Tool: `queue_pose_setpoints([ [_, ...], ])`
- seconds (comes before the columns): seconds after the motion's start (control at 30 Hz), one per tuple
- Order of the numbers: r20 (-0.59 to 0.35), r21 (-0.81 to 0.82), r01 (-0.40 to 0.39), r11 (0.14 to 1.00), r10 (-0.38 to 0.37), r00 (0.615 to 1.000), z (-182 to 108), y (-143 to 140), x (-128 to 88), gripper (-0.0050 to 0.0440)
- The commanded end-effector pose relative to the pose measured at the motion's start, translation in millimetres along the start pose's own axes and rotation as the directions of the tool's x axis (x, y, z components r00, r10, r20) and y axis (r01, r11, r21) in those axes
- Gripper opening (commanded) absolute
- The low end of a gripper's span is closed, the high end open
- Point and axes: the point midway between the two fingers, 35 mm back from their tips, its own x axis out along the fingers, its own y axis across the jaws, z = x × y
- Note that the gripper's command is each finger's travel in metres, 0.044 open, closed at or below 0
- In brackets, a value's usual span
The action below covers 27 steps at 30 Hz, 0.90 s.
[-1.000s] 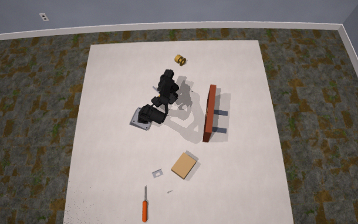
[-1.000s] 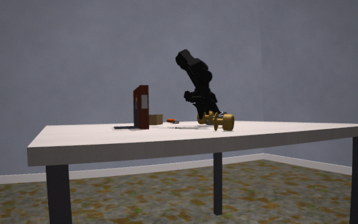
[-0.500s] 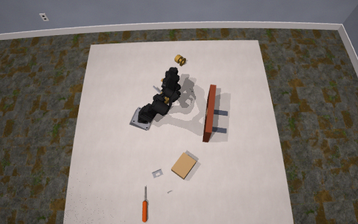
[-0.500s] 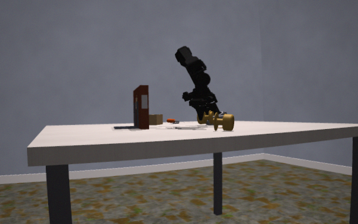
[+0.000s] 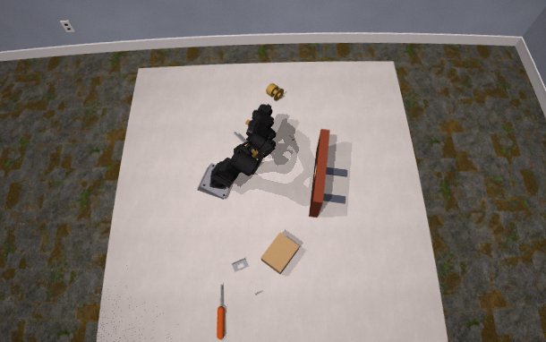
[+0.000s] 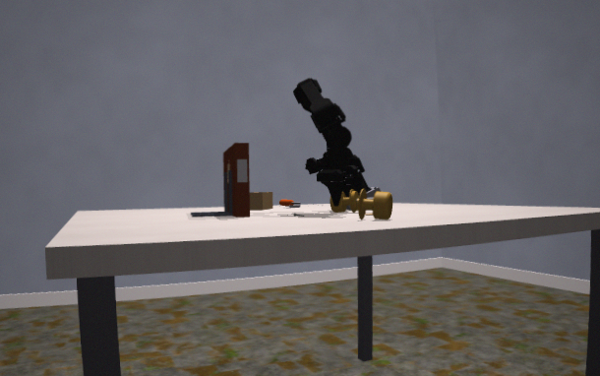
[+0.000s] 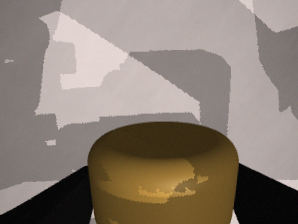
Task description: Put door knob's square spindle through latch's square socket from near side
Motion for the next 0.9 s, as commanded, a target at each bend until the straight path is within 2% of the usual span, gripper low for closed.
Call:
queue_pose_setpoints([
  [0.0, 0.000, 0.002, 0.000, 1.000, 0.000, 1.000, 0.0, -0.1, 0.0, 0.0048],
  [0.1, 0.000, 0.002, 0.000, 1.000, 0.000, 1.000, 0.0, -0.1, 0.0, 0.0120],
  [0.17, 0.000, 0.002, 0.000, 1.000, 0.000, 1.000, 0.0, -0.1, 0.0, 0.0120],
  [0.6, 0.000, 0.002, 0.000, 1.000, 0.000, 1.000, 0.0, -0.1, 0.0, 0.0432],
  [0.87, 0.000, 0.002, 0.000, 1.000, 0.000, 1.000, 0.0, -0.1, 0.0, 0.0440],
])
